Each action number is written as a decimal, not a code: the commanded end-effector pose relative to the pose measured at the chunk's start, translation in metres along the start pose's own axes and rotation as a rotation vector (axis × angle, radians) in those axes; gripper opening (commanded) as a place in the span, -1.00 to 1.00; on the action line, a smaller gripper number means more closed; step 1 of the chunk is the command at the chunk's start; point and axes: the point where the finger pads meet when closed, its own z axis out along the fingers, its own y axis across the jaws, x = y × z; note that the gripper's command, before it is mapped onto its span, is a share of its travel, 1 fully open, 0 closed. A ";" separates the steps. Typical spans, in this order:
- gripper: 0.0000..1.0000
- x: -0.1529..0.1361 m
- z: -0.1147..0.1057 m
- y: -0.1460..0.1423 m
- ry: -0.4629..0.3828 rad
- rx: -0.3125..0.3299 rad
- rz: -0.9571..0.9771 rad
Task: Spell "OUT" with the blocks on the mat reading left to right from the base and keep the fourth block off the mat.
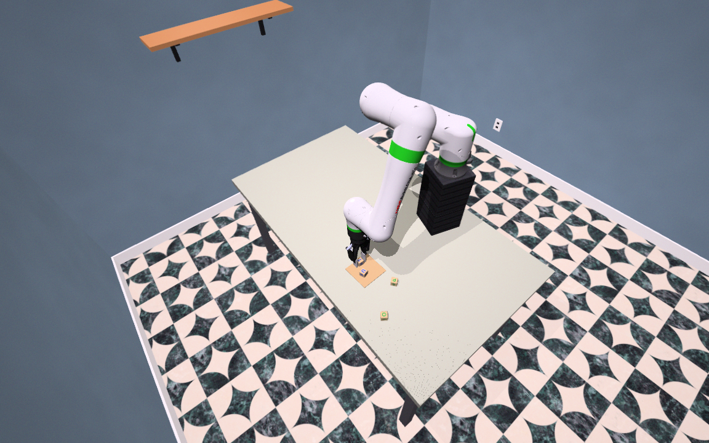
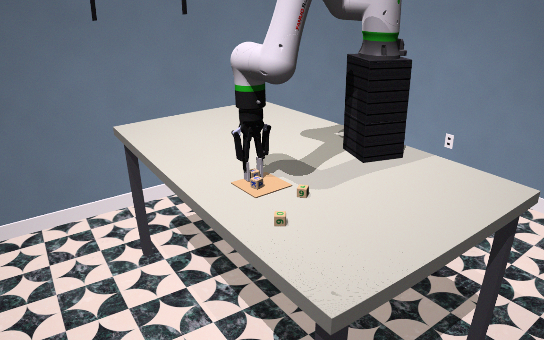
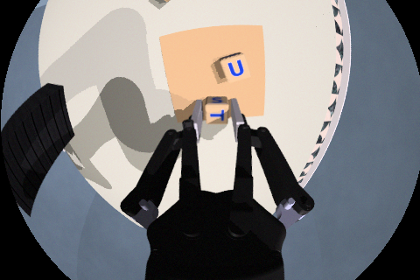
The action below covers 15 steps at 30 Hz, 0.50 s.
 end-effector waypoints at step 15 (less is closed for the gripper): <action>-0.44 0.000 -0.045 0.000 0.000 0.000 0.000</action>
